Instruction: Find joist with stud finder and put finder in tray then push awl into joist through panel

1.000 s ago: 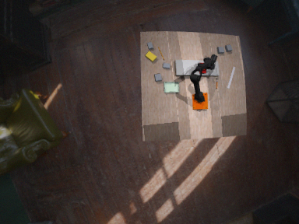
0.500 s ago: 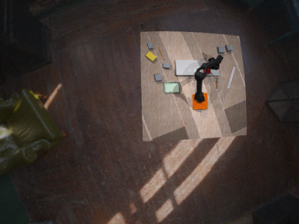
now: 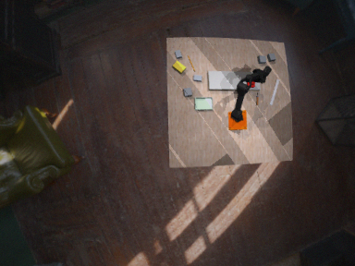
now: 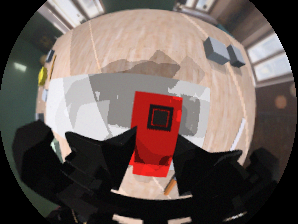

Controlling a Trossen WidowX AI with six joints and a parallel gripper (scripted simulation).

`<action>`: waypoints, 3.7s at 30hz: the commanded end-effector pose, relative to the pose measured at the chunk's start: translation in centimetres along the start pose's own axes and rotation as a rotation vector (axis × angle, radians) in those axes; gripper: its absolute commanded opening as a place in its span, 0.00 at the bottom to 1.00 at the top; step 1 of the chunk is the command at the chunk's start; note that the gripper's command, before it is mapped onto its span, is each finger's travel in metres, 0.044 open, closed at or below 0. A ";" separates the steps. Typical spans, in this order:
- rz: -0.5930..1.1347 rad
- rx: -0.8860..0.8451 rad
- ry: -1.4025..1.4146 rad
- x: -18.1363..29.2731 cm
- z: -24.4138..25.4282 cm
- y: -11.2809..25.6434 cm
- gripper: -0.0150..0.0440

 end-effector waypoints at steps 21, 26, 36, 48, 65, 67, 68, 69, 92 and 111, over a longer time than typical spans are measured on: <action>-0.002 0.004 -0.001 -0.5 -4.2 0.1 0.25; -0.002 0.006 -0.001 -0.9 -4.3 1.1 0.25; -0.001 0.009 0.001 -2.4 -4.6 5.4 0.25; 0.001 0.009 0.003 -3.1 -4.4 9.8 0.25; 0.018 0.004 0.217 -5.3 5.3 10.0 0.25; 0.021 0.001 0.249 -5.5 6.8 9.9 0.25; 0.022 0.000 0.265 -5.5 7.5 9.9 0.25; 0.023 -0.002 0.281 -5.5 8.2 9.9 0.25; 0.045 -0.065 0.653 -2.5 24.2 9.3 0.25; 0.055 -0.160 0.959 4.5 34.7 9.4 0.25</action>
Point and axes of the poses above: the point midway between the two fingers, 35 mm back from their tips, its own y axis back along the fingers, its own z axis across the jaws, x = y × z, the point moved 4 cm from there along y, back along the fingers, and after that the axes turned 7 degrees about -y, right-handed, at the moved point
